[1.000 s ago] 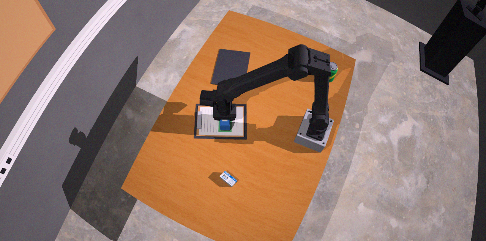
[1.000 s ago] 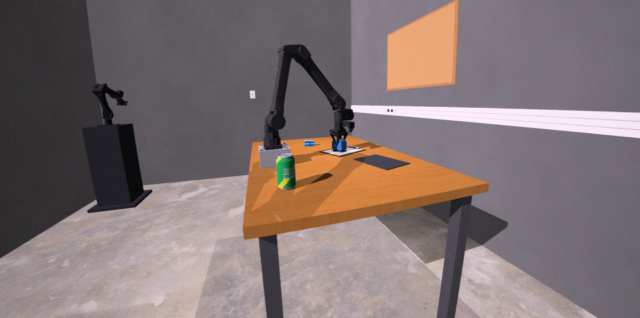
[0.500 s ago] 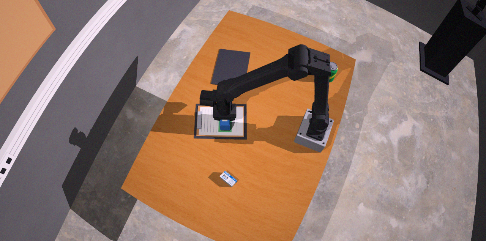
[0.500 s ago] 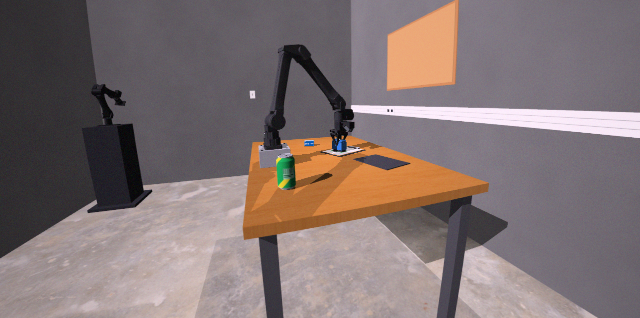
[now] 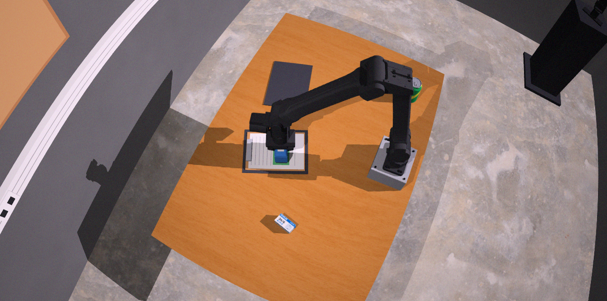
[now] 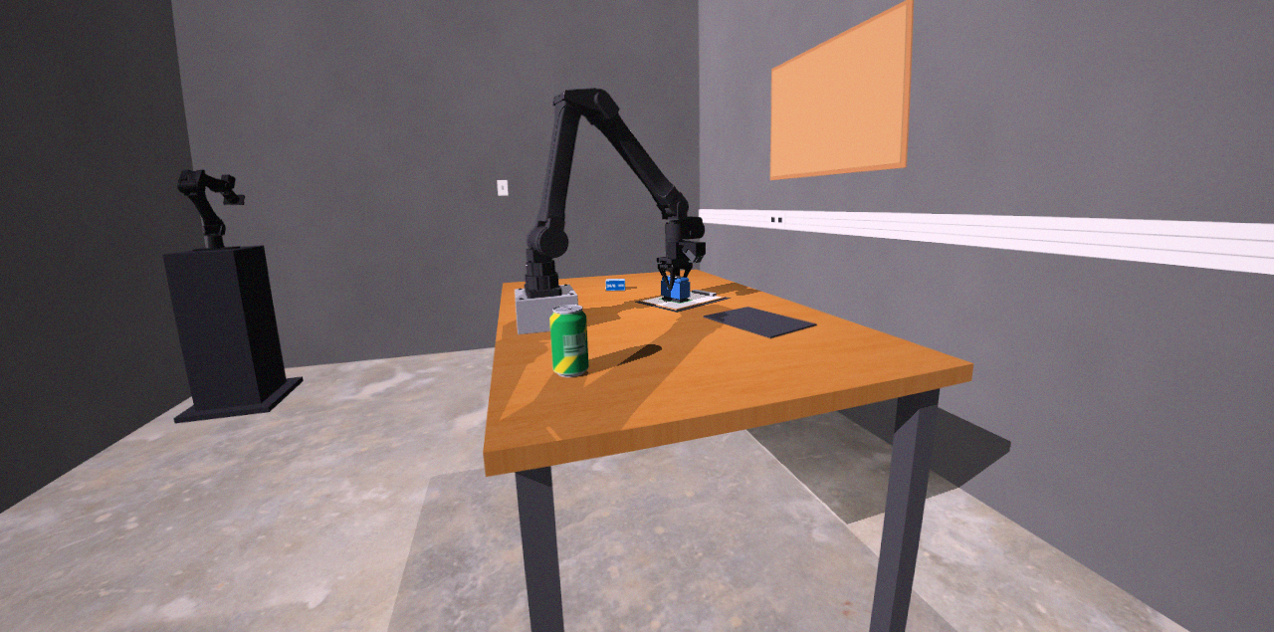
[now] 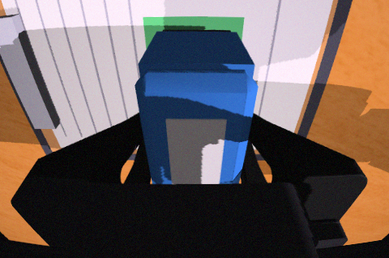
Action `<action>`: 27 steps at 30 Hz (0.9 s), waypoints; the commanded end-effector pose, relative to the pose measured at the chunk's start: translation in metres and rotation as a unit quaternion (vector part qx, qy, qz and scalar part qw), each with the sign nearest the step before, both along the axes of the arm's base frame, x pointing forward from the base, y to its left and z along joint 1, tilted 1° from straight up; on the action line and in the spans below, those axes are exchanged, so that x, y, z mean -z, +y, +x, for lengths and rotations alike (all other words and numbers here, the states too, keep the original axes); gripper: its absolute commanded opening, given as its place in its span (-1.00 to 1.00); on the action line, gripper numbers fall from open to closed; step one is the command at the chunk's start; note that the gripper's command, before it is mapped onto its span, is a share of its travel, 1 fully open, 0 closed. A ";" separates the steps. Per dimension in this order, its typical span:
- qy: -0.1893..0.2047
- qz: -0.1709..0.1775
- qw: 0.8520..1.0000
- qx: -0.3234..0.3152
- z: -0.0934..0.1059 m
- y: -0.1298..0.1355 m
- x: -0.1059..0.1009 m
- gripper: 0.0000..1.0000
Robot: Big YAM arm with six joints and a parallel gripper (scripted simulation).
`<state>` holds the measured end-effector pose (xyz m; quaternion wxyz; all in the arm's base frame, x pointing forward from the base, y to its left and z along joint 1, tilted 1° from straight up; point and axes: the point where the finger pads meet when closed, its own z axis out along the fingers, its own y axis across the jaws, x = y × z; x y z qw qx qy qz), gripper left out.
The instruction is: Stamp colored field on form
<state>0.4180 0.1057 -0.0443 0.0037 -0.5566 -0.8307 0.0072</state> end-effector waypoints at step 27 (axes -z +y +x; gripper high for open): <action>-0.021 0.005 1.000 0.000 0.027 0.005 -0.019 -0.44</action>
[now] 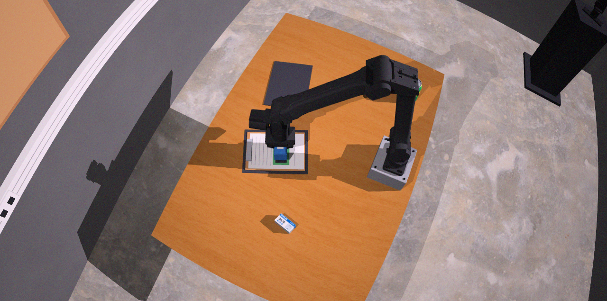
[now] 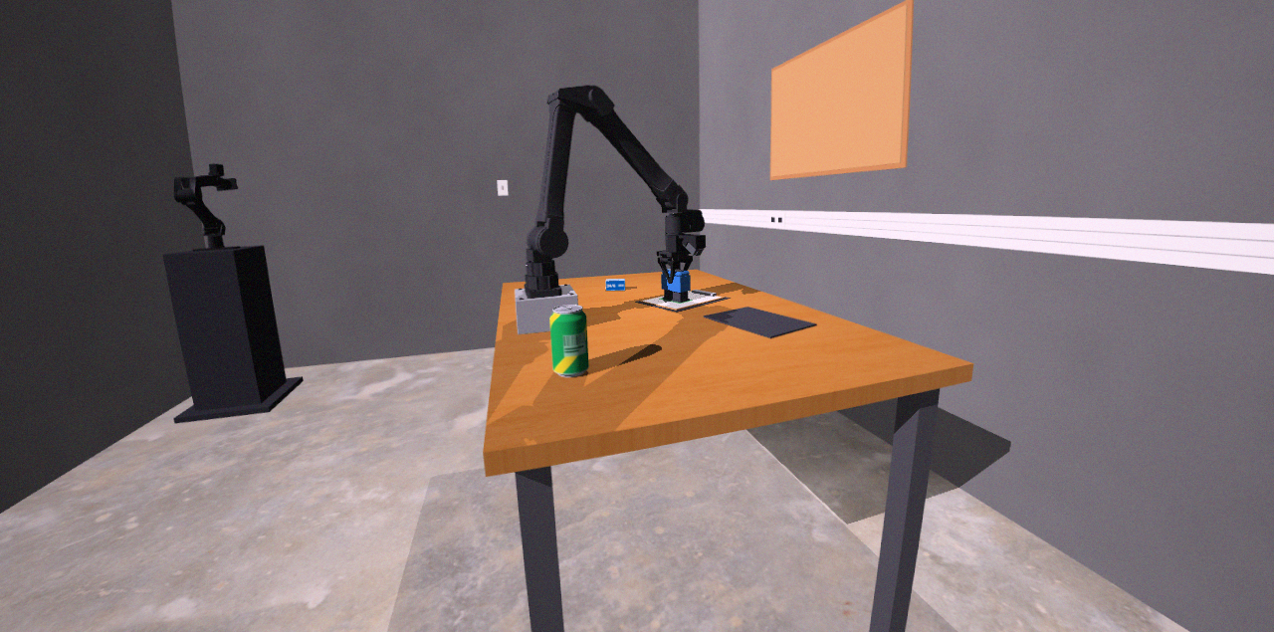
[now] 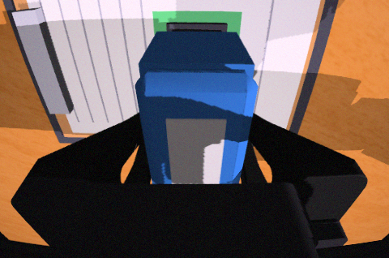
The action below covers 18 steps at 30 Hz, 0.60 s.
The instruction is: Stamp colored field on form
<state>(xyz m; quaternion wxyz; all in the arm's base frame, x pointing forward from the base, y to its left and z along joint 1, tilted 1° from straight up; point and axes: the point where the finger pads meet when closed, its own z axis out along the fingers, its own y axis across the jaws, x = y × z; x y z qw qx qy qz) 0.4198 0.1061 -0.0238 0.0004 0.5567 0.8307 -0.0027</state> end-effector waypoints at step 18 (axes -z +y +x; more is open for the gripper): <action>-0.022 0.006 1.000 0.000 0.024 0.004 -0.030 -0.44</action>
